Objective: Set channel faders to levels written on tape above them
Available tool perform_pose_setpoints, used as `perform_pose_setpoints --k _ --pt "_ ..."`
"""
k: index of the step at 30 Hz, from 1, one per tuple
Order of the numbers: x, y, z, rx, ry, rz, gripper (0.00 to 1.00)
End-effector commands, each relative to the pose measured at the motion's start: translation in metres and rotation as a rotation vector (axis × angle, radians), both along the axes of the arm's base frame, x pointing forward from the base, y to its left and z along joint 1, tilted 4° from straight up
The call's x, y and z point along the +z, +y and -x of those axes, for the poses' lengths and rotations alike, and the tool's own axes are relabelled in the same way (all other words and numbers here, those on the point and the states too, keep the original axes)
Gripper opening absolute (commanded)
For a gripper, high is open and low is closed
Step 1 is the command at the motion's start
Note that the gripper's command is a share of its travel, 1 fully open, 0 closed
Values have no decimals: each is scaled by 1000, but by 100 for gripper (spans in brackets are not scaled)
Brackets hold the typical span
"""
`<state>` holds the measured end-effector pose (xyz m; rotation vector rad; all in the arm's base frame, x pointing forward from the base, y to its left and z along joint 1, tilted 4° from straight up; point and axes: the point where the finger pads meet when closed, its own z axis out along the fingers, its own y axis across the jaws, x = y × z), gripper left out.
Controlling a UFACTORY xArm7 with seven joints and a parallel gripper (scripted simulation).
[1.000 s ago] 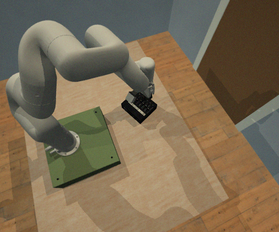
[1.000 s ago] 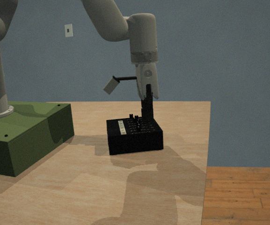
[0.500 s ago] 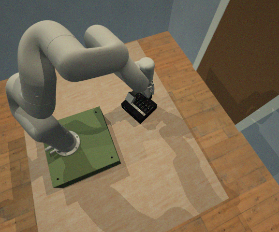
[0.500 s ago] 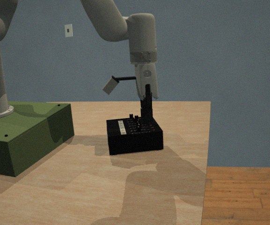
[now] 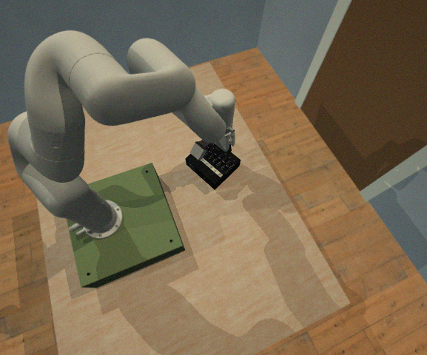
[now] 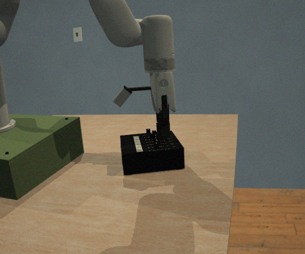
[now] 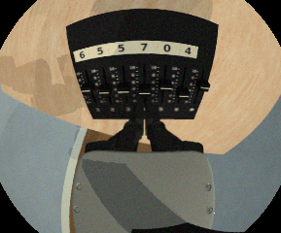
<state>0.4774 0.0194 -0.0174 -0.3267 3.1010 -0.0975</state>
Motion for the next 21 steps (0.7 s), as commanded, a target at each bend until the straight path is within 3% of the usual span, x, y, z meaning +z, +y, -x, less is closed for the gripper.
perform_pose_setpoints --k 1,21 --pt "1 0 1 0 -4 0 0" --pt "1 -2 9 0 -4 0 0"
